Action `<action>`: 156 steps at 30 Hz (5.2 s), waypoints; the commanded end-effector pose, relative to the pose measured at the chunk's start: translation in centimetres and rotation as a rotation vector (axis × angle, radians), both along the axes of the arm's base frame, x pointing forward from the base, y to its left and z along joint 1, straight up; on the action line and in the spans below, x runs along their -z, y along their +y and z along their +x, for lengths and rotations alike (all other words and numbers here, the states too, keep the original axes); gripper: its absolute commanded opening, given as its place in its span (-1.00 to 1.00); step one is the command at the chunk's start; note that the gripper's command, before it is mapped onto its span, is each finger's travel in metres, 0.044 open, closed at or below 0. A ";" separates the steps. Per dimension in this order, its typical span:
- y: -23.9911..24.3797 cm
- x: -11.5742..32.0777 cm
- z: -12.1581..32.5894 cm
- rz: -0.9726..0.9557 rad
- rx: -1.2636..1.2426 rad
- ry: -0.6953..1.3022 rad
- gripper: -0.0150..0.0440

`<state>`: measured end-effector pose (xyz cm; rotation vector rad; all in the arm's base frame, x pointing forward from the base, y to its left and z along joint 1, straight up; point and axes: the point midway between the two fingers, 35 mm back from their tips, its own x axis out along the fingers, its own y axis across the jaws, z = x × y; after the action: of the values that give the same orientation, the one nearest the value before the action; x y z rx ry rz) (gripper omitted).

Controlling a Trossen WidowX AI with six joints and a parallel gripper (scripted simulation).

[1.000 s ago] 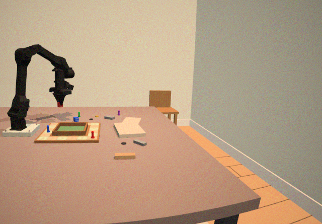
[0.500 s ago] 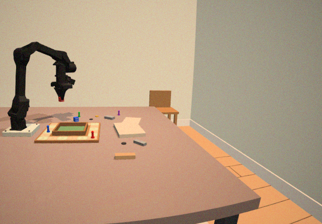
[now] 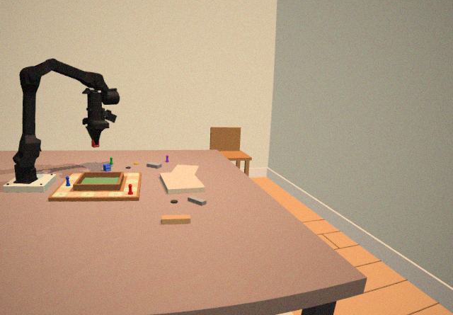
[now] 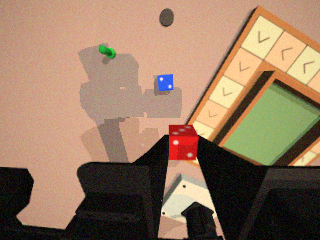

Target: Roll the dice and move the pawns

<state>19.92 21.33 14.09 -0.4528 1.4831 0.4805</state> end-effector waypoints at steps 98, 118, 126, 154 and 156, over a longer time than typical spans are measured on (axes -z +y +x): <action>-17.6 1.3 4.8 0.304 0.428 -0.786 -0.40; -17.6 -2.3 5.0 0.276 0.427 -0.709 1.00; -17.4 -0.2 6.2 0.119 0.443 -0.312 1.00; 3.3 4.7 3.5 0.000 -0.034 0.002 0.44; 4.3 5.0 2.8 -0.003 -0.061 0.005 0.44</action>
<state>24.68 22.06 9.84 -0.4363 1.4843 0.4669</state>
